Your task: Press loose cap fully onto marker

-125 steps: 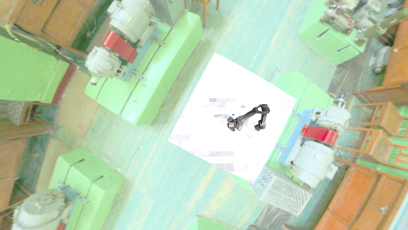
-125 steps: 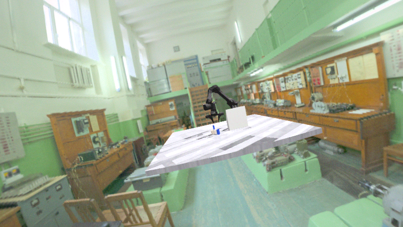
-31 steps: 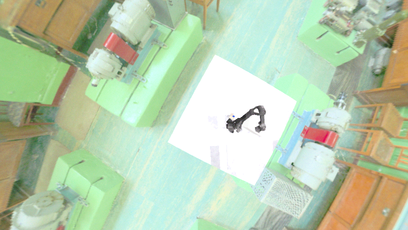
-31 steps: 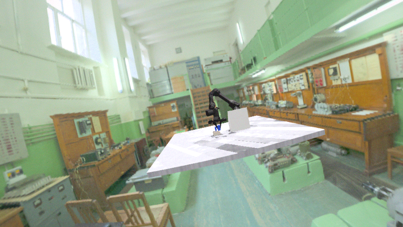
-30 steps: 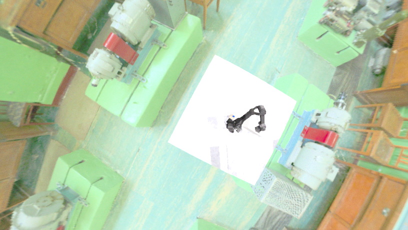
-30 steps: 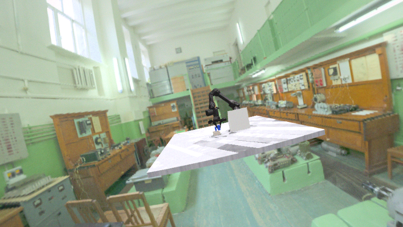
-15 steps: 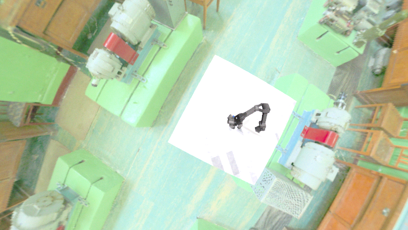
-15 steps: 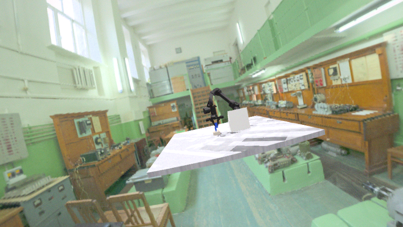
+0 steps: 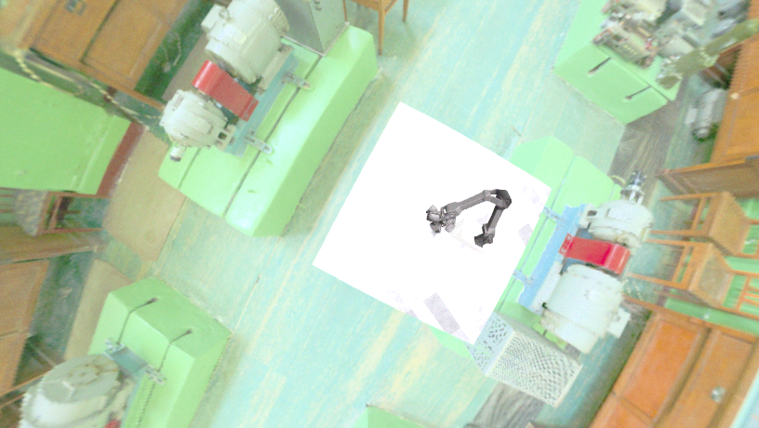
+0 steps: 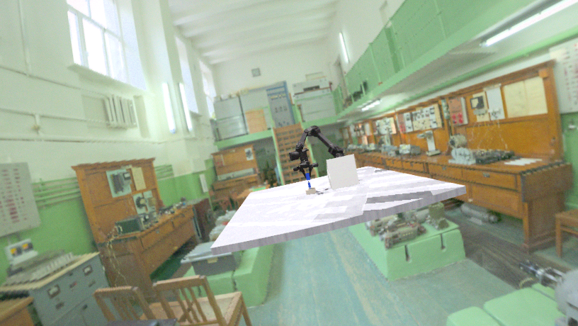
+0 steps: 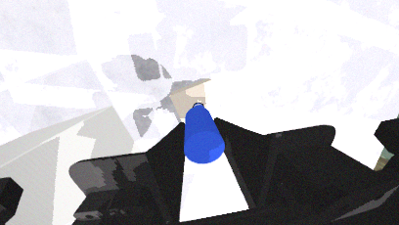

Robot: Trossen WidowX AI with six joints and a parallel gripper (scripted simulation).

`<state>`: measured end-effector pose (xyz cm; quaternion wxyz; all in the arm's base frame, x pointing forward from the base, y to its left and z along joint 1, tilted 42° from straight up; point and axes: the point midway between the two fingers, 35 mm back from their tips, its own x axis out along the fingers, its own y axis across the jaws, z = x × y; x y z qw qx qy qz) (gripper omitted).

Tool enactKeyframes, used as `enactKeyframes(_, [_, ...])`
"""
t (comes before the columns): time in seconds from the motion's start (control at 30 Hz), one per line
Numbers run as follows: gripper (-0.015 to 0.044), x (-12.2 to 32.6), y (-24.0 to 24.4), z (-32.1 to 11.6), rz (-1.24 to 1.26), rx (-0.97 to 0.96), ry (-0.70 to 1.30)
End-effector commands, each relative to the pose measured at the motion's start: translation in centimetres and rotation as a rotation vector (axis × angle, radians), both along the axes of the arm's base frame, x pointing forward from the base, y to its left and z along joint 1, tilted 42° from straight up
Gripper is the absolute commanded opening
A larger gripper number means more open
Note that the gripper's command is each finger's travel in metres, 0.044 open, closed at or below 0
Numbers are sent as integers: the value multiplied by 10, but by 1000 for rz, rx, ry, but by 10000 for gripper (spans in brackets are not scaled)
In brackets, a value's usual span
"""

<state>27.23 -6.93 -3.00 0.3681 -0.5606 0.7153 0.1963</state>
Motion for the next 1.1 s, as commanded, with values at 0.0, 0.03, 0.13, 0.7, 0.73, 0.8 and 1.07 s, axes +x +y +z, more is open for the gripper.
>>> enactKeyframes(0.0, [0,1,-7,13,2,-6,1])
enactKeyframes(0.03, [0,1,-7,14,2,-7,1])
enactKeyframes(0.13, [0,1,-8,13,2,-7,1])
enactKeyframes(0.7, [0,0,-22,-4,3,-6,1])
enactKeyframes(0.73, [0,0,-23,-5,3,-6,1])
enactKeyframes(0.8, [0,-1,-26,-8,3,-6,1])
enactKeyframes(1.07, [0,-2,-34,-17,3,-7,1])
